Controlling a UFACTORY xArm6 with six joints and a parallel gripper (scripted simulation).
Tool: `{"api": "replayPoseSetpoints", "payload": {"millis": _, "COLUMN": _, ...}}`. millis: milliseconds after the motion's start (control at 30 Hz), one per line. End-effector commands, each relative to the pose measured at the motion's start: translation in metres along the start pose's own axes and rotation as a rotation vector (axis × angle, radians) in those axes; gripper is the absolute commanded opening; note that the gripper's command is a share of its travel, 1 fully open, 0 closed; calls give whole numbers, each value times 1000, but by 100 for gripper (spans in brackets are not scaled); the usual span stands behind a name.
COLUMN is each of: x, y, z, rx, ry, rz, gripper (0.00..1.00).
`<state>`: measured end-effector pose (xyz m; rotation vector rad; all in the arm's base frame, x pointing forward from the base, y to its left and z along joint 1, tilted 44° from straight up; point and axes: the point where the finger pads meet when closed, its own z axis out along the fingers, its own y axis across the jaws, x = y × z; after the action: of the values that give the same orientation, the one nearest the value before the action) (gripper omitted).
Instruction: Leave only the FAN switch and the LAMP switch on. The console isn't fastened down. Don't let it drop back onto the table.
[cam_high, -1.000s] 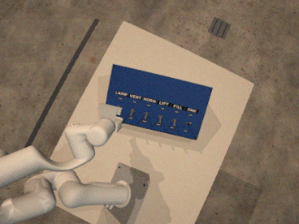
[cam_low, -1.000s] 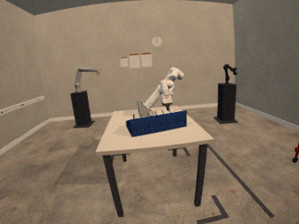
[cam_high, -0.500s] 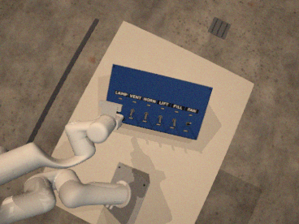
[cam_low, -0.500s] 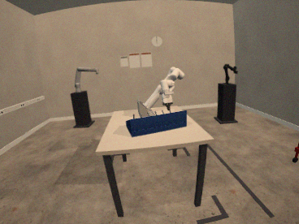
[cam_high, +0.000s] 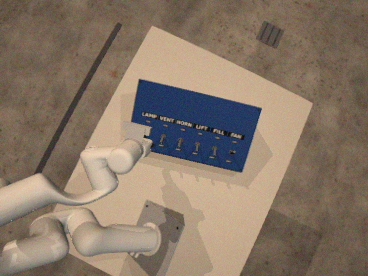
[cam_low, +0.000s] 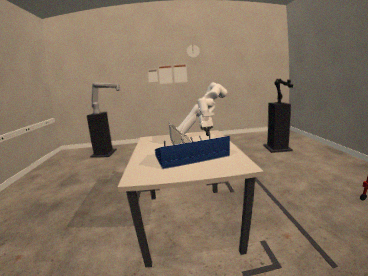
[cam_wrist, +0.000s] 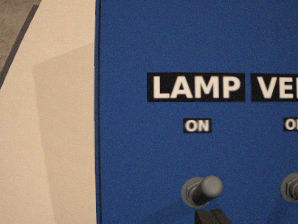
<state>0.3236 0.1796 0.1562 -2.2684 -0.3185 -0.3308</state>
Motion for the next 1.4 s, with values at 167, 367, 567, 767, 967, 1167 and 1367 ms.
{"api": "replayPoseSetpoints", "payload": {"millis": 167, "x": 3, "y": 0, "z": -1, "rx": -1, "ry": 2, "rz": -1, "gripper": 0}}
{"api": "replayPoseSetpoints", "payload": {"millis": 367, "x": 3, "y": 0, "z": -1, "rx": -1, "ry": 2, "rz": -1, "gripper": 0}}
{"api": "replayPoseSetpoints", "payload": {"millis": 567, "x": 3, "y": 0, "z": -1, "rx": -1, "ry": 2, "rz": -1, "gripper": 0}}
{"api": "replayPoseSetpoints", "payload": {"millis": 767, "x": 2, "y": 0, "z": -1, "rx": -1, "ry": 2, "rz": -1, "gripper": 0}}
{"api": "replayPoseSetpoints", "payload": {"millis": 967, "x": -6, "y": 0, "z": -1, "rx": -1, "ry": 2, "rz": -1, "gripper": 0}}
{"api": "replayPoseSetpoints", "payload": {"millis": 1167, "x": -10, "y": 0, "z": -1, "rx": -1, "ry": 2, "rz": -1, "gripper": 0}}
{"api": "replayPoseSetpoints", "payload": {"millis": 1367, "x": -11, "y": 0, "z": -3, "rx": -1, "ry": 2, "rz": -1, "gripper": 0}}
